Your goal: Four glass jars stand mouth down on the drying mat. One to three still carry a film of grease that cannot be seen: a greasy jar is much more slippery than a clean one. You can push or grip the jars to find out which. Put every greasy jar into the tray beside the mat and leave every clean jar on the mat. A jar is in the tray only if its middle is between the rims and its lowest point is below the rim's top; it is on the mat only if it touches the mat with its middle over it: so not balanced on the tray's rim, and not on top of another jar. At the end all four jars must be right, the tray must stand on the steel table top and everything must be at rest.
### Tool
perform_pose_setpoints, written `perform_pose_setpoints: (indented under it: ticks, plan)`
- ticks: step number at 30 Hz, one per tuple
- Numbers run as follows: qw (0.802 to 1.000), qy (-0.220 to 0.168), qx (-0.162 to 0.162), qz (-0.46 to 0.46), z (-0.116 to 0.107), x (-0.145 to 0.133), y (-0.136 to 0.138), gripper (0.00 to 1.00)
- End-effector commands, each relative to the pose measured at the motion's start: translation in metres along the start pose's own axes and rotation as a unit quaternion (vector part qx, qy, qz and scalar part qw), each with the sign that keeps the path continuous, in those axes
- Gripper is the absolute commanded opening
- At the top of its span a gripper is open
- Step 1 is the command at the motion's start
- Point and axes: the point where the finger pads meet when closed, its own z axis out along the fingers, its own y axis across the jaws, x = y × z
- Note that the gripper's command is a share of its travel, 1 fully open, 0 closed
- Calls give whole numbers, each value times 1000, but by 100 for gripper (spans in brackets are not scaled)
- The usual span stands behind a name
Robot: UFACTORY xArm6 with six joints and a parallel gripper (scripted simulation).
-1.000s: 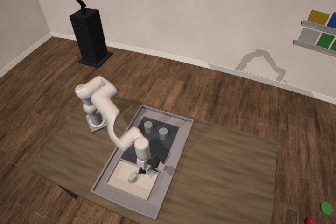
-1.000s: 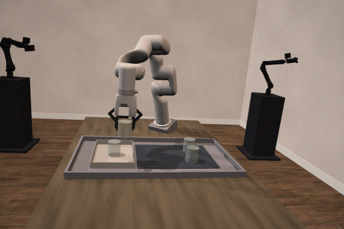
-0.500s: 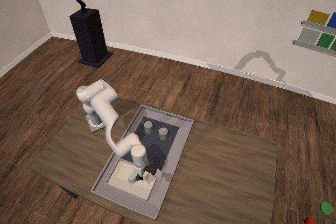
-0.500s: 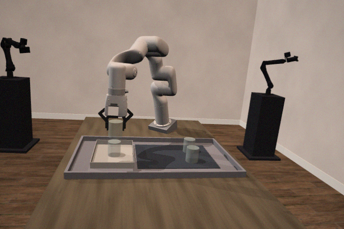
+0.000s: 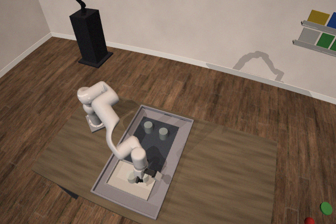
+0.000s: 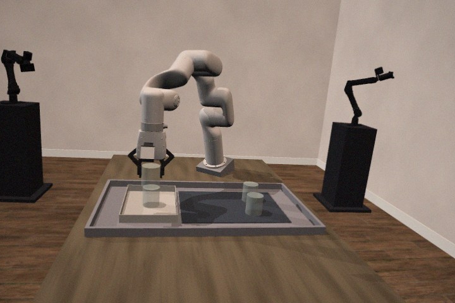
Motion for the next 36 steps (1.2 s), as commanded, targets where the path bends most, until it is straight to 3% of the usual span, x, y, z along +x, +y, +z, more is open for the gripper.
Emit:
perform_pose_setpoints:
  ticks: [1, 36]
  plan:
    - [1000, 3, -2, 0, 8, 2, 1, 0]
    - [1000, 3, -2, 0, 84, 2, 1, 0]
